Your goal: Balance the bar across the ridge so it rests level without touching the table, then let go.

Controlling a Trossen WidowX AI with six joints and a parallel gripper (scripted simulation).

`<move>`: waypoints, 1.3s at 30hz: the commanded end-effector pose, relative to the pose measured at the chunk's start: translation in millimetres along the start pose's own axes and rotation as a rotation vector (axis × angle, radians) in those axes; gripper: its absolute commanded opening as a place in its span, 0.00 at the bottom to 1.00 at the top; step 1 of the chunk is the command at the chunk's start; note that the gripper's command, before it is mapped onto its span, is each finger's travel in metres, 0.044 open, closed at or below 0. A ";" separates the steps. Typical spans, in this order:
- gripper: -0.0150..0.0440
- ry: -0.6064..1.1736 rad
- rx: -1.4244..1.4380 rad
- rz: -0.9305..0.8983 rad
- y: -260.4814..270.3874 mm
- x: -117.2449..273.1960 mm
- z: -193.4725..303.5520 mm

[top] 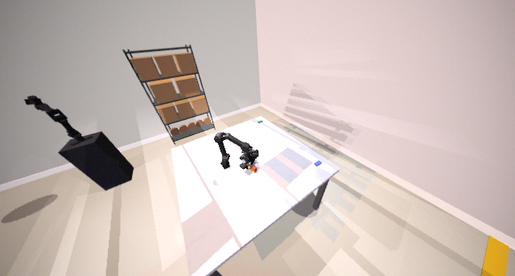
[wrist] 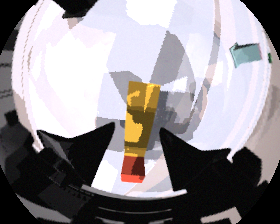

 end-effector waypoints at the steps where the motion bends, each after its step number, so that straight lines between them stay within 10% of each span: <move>1: 0.79 -0.006 0.004 0.001 -0.2 -1.6 0.1; 6: 0.79 -0.006 0.004 0.001 -0.2 -1.6 0.1; 23: 0.26 -0.002 0.000 -0.001 -0.6 5.5 1.3; 39: 0.25 -0.003 0.002 0.000 -2.6 45.7 5.6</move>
Point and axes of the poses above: the point midway between the two fingers, 35 mm back from their tips, its own x axis back along the fingers, its own y axis across the jaws, z = x × y, the point moved 10 cm from there along x, back along the fingers, and after that the axes turned 6 degrees about x, right-handed, at the moved point
